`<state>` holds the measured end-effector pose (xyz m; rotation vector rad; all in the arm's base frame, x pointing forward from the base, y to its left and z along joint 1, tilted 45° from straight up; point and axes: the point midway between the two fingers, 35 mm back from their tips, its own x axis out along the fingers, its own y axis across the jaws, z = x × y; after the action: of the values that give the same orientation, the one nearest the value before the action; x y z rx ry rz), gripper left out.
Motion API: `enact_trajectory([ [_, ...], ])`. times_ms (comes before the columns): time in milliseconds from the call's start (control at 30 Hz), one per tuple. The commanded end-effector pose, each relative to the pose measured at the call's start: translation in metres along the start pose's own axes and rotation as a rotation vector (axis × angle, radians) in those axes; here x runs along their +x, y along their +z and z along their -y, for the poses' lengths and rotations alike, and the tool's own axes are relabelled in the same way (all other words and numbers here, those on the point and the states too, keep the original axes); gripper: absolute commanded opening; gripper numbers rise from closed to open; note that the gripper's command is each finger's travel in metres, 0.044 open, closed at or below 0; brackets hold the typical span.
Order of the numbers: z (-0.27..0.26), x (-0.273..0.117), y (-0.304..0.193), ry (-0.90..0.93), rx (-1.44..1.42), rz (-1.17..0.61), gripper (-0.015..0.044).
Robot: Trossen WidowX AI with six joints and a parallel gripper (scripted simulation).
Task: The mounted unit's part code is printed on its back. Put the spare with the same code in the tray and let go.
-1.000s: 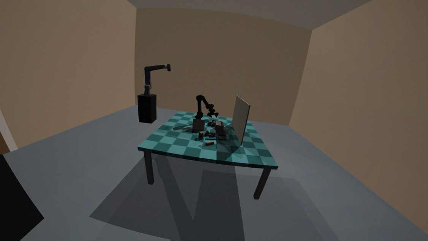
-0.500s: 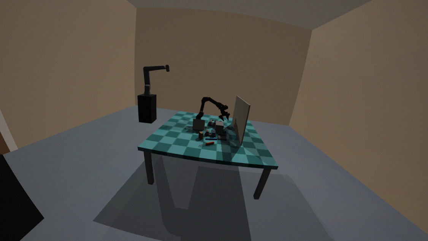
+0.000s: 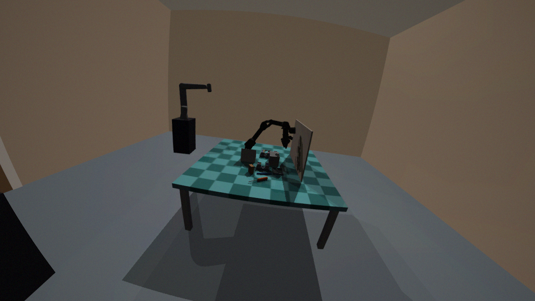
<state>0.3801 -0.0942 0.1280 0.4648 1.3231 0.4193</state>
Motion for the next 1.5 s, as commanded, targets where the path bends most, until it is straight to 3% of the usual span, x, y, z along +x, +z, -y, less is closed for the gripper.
enact_trajectory([
  [0,0.035,-0.02,-0.017,0.115,0.137,-0.021,0.044],
  [733,0.044,-0.025,-0.022,0.141,0.18,-0.023,0.044],
  [833,0.07,-0.017,-0.037,0.127,0.374,-0.048,0.044],
  [1233,0.194,0.044,-0.173,0.052,1.633,-0.205,0.044],
  [1467,0.199,0.049,-0.184,0.048,1.72,-0.218,0.044],
])
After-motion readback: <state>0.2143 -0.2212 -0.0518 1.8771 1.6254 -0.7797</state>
